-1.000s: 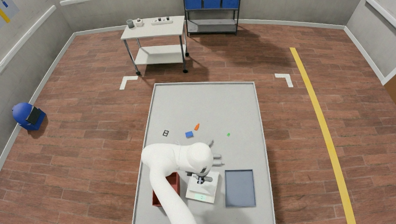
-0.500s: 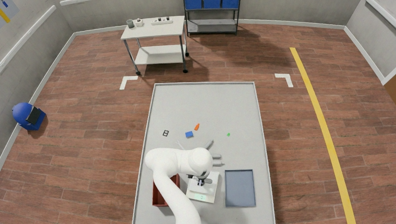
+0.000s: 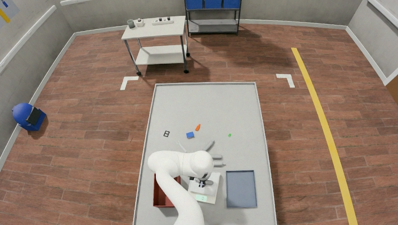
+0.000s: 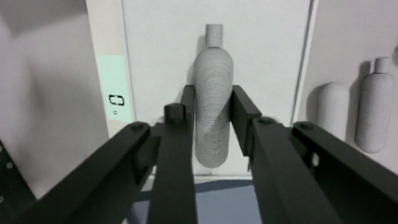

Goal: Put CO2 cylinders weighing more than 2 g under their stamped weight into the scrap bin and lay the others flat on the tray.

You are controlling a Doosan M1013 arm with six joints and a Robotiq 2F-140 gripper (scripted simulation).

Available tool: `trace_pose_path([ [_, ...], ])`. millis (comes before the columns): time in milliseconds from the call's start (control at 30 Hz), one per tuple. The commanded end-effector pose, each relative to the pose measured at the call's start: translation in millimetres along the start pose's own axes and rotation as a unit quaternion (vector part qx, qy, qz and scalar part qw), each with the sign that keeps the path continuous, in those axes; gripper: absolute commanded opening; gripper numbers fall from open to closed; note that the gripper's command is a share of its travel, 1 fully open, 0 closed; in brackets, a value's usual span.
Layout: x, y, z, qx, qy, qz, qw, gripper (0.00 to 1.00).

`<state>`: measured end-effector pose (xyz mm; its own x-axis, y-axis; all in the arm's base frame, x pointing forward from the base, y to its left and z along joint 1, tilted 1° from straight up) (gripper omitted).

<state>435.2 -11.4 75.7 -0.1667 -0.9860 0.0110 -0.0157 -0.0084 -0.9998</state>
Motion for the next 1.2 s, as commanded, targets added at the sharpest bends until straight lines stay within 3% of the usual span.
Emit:
trace_pose_path([
  [0,1.2,3.0,2.2,0.003,0.001,-0.001,1.000,0.10],
  [400,1.2,2.2,2.4,0.004,0.001,-0.001,1.000,0.10],
  [433,1.2,2.2,2.4,0.004,0.001,-0.001,1.000,0.40],
  [1167,1.2,2.2,2.4,0.004,0.001,-0.001,1.000,0.40],
])
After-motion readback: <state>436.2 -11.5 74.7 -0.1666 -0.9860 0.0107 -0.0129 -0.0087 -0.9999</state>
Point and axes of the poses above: the point where the finger pads meet when closed, its own y axis out along the fingers, its own z axis across the jaws, x = y × z, the point moved 8 cm from there along -y, back along the fingers, and after that the axes turned 3 degrees about -y, right-handed, at the moved point
